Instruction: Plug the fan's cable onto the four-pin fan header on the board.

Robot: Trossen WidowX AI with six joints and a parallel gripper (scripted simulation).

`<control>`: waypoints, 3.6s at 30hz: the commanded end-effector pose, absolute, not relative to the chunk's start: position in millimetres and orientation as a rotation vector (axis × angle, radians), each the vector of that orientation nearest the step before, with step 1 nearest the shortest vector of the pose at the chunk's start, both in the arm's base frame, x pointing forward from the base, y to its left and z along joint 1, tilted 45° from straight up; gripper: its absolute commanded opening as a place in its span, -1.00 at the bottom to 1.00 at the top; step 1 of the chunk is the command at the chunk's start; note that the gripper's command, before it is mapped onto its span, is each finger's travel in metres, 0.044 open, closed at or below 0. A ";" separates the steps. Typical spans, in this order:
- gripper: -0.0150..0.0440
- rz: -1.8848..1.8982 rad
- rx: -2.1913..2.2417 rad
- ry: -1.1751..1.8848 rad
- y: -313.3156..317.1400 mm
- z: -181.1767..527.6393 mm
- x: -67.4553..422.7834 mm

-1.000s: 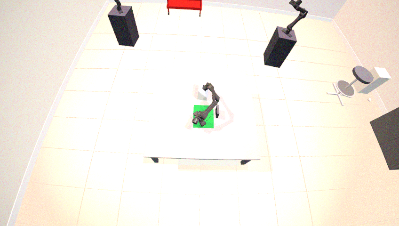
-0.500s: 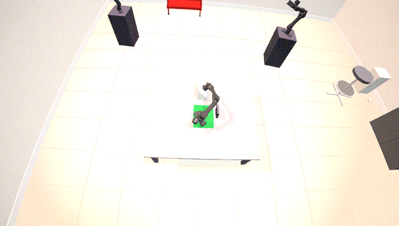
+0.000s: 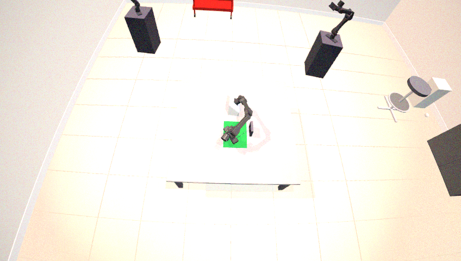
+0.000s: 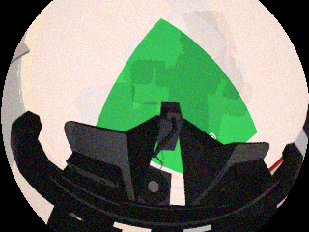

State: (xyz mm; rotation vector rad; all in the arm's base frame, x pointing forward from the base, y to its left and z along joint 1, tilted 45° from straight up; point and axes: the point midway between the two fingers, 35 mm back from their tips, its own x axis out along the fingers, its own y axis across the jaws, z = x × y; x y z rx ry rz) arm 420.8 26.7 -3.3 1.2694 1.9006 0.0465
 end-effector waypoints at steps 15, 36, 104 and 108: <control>-0.49 -0.034 1.299 1.882 11.8 29.6 425.9; -0.49 -0.389 1.499 1.789 57.0 74.3 446.0; -0.49 -1.009 0.965 1.312 84.4 43.2 430.1; -0.49 -1.029 0.940 1.261 85.4 44.3 430.3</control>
